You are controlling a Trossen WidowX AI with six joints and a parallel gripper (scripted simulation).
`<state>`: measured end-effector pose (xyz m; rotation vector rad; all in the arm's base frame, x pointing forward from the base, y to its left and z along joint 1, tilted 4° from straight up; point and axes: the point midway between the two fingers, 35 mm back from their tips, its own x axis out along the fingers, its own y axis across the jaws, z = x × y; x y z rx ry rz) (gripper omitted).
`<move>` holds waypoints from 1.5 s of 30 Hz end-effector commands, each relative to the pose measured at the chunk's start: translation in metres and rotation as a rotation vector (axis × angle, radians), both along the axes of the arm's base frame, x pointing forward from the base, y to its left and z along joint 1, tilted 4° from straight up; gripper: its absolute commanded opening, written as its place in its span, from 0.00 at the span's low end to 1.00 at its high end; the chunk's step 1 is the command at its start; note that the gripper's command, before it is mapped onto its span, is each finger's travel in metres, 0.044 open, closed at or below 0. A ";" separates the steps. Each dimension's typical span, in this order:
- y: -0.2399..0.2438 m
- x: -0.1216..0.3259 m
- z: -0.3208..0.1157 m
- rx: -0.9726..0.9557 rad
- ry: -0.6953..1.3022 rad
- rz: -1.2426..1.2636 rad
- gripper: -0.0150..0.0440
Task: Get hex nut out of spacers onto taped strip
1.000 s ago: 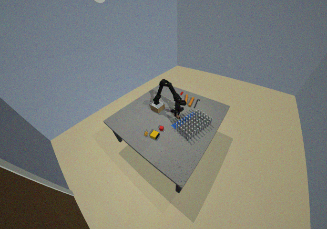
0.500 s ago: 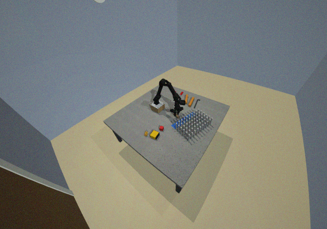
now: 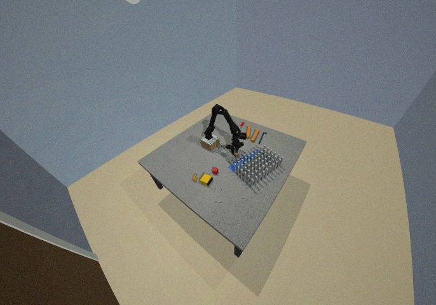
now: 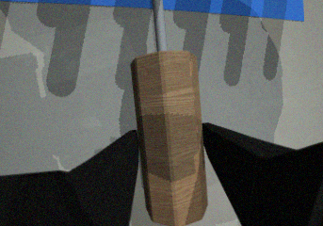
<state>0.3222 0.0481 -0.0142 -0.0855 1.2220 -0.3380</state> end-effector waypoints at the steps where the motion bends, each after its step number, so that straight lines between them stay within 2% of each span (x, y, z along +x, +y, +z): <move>1: 0.000 -0.003 0.000 -0.002 -0.003 -0.003 0.25; 45: 0.006 -0.033 -0.003 -0.001 0.000 -0.003 0.25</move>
